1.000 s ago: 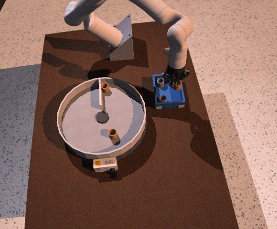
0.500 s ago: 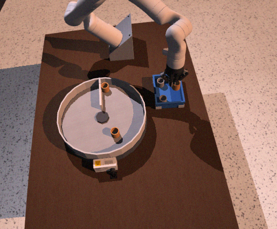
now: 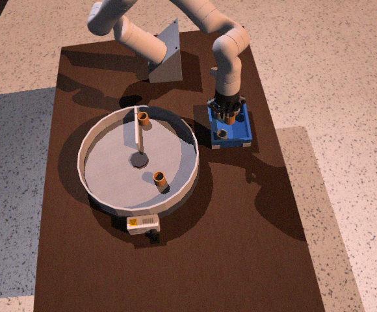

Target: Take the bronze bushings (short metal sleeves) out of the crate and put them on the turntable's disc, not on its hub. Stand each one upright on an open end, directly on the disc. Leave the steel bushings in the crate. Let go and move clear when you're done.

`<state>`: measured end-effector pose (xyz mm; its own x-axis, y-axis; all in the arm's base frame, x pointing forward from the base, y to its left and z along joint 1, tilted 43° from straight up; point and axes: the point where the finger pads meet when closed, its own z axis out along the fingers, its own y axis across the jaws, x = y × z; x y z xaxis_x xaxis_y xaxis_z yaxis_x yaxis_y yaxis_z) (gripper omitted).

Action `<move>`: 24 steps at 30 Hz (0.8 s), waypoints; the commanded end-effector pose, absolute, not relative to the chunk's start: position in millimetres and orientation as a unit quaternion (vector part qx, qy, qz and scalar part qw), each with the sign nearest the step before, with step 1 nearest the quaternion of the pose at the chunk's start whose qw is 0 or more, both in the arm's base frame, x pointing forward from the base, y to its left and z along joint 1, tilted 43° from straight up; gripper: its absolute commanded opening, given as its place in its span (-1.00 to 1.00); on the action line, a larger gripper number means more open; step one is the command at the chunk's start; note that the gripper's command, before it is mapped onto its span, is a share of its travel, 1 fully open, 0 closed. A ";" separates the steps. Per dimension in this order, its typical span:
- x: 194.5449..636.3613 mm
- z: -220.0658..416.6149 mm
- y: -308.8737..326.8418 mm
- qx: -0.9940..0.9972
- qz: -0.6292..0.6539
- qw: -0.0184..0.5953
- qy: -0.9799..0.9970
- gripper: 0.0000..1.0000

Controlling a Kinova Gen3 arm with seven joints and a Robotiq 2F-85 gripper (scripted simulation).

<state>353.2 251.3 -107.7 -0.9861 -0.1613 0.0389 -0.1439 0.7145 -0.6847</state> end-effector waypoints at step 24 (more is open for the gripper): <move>370.0 21.6 121.5 -0.079 -0.365 0.012 0.927 -1.00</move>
